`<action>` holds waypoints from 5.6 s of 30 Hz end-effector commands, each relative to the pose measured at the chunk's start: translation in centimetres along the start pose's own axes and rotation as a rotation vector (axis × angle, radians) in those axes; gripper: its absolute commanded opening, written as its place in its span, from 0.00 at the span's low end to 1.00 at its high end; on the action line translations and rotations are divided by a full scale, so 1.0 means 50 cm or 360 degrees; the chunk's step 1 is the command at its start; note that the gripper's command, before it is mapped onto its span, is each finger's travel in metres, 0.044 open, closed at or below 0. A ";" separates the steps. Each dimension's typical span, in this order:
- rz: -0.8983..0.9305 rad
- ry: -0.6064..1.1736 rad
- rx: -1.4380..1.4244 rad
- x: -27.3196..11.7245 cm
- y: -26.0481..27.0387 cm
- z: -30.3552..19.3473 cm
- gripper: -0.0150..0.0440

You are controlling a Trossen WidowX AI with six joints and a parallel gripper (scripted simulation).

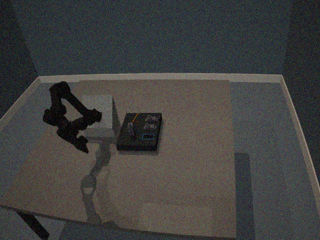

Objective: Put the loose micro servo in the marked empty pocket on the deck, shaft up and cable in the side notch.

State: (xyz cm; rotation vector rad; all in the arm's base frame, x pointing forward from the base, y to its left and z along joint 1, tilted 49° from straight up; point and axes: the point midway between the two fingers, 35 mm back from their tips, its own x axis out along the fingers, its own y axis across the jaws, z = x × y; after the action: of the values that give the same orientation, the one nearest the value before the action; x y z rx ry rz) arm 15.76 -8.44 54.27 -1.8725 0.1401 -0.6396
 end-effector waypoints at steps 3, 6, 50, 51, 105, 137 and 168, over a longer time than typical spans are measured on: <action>0.0232 -0.0103 0.0184 0.053 0.095 0.031 1.00; 0.0327 -0.0130 0.0248 0.069 0.131 0.046 1.00; 0.2067 -0.0589 -0.0002 -0.063 0.663 0.507 1.00; 0.2096 -0.0595 -0.0042 -0.074 0.670 0.513 1.00; 0.2203 -0.0671 -0.1718 -0.355 0.854 0.531 1.00; 0.2204 -0.0672 -0.1718 -0.358 0.842 0.533 0.25; 0.2203 -0.0671 -0.1718 -0.330 0.815 0.560 0.25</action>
State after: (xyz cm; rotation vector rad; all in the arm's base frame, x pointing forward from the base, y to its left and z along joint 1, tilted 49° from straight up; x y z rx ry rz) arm 23.34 5.37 3.97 -2.1879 1.5653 0.9768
